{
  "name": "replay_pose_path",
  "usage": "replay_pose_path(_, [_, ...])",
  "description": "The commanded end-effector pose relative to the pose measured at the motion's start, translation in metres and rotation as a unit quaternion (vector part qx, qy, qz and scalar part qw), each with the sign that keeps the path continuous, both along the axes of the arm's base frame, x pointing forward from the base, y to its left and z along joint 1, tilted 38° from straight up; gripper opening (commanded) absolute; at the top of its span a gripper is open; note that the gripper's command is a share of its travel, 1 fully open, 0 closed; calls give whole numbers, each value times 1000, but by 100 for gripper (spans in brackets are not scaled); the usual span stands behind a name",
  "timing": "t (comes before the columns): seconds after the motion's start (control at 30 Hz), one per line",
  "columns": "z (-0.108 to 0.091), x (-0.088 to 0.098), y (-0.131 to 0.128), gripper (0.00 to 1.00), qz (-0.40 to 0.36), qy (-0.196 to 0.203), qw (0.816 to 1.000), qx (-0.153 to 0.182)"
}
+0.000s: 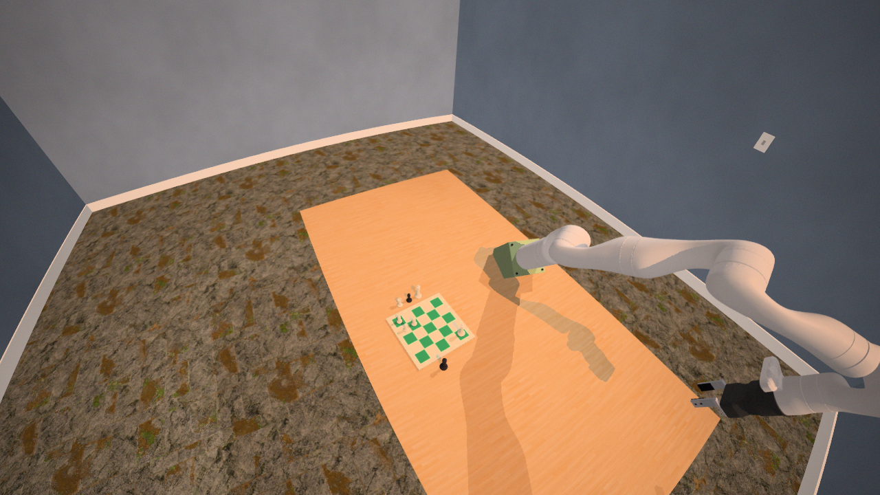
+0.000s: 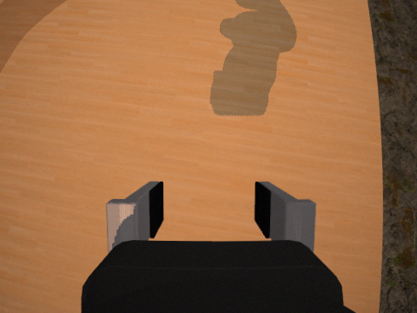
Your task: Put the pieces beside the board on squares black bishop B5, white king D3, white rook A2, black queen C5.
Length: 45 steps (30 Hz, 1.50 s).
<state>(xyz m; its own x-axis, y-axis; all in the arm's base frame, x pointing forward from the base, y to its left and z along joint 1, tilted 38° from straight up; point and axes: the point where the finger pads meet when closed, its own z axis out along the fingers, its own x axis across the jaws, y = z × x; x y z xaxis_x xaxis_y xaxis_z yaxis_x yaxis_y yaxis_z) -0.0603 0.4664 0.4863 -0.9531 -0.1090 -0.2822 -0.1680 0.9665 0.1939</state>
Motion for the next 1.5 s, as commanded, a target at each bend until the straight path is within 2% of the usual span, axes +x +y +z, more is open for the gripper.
replay_pose_path(0.0, [1, 0, 0, 100, 0, 0, 1000, 1])
replay_pose_path(0.7, [0, 1, -1, 100, 0, 0, 1000, 0])
replay_pose_path(0.87, [-6, 9, -5, 100, -2, 0, 1000, -4])
replay_pose_path(1.03, [-20, 26, -15, 100, -7, 1, 1000, -14])
replay_pose_path(1.1, [-20, 26, -15, 100, -7, 1, 1000, -14])
replay_pose_path(1.3, [-51, 65, -40, 100, -19, 4, 999, -38])
replay_pose_path(1.47, [-92, 118, -67, 100, -31, 3, 997, -67])
